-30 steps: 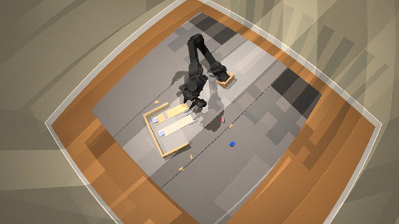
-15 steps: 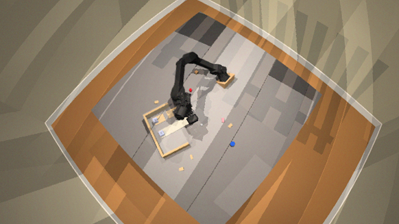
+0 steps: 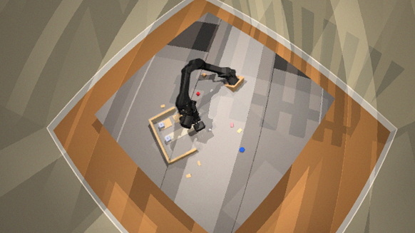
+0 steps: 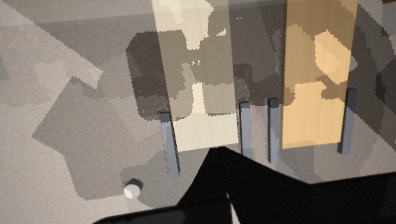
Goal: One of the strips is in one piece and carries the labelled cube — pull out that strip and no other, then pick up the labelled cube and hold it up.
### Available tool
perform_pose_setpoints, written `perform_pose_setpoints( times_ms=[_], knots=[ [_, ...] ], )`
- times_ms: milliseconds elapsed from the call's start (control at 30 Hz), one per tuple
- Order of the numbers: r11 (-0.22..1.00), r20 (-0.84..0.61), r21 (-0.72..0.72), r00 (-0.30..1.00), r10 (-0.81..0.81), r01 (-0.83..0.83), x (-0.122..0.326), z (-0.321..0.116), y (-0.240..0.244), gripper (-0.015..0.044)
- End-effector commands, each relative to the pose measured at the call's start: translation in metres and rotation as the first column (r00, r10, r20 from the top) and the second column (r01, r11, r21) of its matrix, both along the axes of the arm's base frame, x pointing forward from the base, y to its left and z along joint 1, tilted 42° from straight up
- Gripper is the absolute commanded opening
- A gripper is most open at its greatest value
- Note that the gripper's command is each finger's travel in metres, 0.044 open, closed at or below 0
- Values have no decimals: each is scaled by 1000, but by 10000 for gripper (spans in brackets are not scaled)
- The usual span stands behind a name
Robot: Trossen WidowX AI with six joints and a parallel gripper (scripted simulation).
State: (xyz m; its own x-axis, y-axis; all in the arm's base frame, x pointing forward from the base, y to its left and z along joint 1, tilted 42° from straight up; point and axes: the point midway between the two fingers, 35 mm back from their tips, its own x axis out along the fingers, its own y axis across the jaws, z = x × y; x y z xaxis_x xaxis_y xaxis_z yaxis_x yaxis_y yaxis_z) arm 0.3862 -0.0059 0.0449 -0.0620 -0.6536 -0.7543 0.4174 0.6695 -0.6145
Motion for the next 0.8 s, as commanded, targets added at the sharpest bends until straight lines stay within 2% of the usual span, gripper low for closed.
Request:
perform_pose_setpoints(
  times_ms=[0, 767],
  knots=[
    [1000, -8, 0, 1000, 0, 0, -1, -6, -5, 0],
    [1000, -8, -1, 1000, 0, 0, -2, -34, -30, 0]
  ],
)
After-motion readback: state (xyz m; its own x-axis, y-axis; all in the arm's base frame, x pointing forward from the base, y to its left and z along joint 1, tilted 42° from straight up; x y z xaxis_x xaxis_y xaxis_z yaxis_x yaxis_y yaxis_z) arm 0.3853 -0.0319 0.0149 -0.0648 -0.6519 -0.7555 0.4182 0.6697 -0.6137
